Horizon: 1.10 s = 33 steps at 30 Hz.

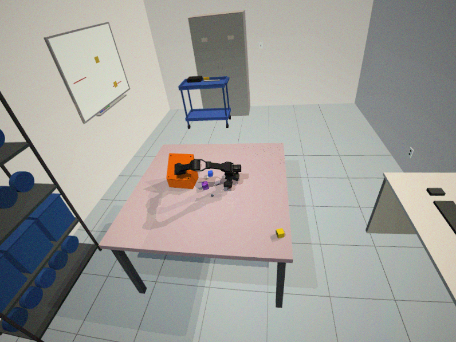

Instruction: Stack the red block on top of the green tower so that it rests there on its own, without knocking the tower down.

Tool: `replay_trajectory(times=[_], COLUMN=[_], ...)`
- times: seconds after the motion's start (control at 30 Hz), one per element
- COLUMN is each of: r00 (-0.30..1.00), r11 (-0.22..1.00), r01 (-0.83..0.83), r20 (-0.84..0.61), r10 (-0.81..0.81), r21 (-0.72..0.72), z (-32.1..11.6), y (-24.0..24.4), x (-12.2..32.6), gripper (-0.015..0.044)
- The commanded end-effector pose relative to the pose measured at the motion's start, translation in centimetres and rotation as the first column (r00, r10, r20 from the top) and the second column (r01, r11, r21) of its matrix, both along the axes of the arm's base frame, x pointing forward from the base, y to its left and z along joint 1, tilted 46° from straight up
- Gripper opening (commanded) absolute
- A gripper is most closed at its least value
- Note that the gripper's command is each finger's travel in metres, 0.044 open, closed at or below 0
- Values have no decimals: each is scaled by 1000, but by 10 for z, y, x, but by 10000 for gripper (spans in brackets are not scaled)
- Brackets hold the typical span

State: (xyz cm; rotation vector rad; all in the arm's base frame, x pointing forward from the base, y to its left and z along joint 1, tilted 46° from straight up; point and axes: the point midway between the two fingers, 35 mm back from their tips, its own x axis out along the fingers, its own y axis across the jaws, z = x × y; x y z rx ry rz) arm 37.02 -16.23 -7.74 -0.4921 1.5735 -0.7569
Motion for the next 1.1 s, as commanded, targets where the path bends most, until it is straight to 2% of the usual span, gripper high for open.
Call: replay_trajectory(times=[0.0,0.07,0.83,1.07], r00=[1000,1000,1000,1000], r11=[1000,1000,1000,1000], r01=[-2,-2,-2,-3], r20=[-3,-3,-1,-1], r10=[2,2,2,3], r21=[-3,-2,2,2], z=[0,3,80,82], y=[0,2,81,83], x=[0,1,18,19], gripper=[32,0,0,0])
